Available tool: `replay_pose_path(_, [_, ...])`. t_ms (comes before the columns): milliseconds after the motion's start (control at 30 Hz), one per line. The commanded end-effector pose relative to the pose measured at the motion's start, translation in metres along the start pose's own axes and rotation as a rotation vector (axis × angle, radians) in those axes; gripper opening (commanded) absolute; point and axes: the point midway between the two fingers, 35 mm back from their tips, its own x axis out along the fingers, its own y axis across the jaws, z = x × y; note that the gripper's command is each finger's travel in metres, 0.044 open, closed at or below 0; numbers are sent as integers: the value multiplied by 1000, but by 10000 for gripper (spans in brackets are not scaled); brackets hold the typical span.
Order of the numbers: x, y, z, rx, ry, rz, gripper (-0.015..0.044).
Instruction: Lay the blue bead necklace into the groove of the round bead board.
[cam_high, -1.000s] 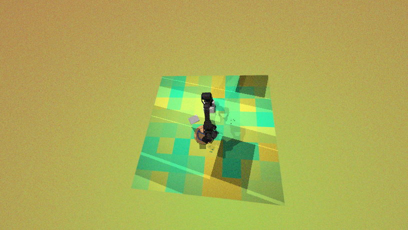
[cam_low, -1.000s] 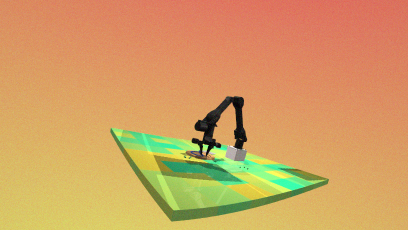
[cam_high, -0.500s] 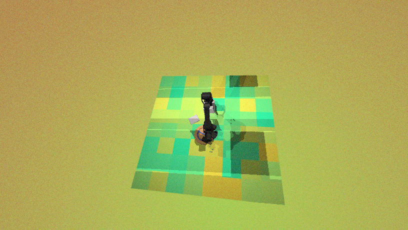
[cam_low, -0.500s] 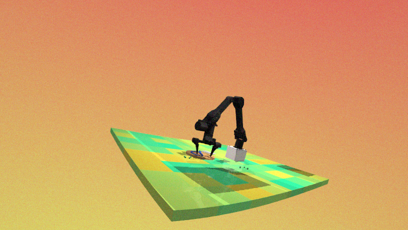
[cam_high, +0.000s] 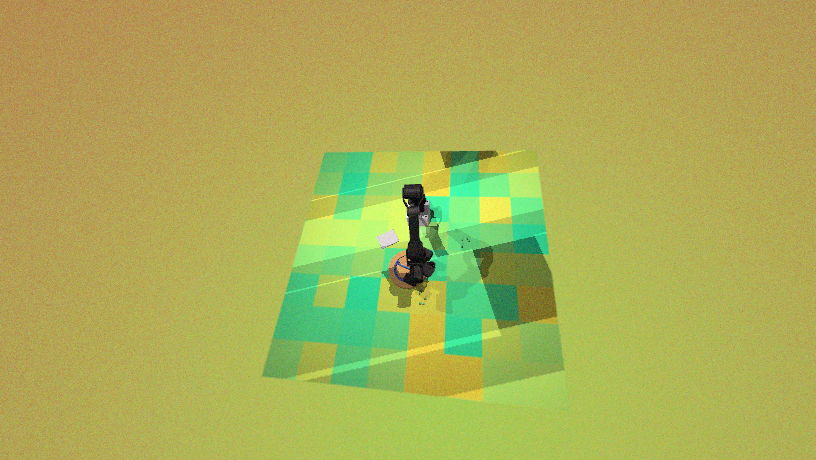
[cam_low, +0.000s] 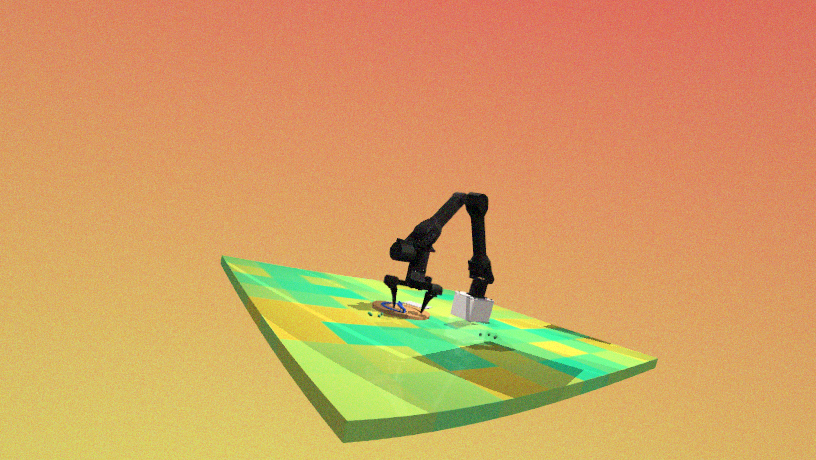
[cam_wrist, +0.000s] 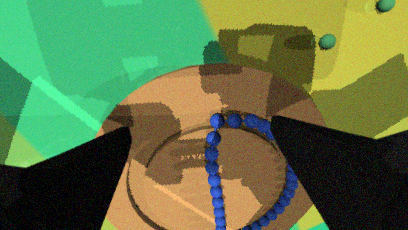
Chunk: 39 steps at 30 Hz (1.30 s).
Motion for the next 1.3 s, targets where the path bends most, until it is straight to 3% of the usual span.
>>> replay_pose_path(0, [-1, 0, 0, 3, -1, 0, 440])
replay_pose_path(233, [-1, 0, 0, 3, -1, 0, 440])
replay_pose_path(467, [-32, -8, -10, 216, 0, 0, 256])
replay_pose_path(633, [-33, -8, -11, 223, 0, -1, 125])
replay_pose_path(1267, [-13, -9, -10, 218, -3, -5, 120])
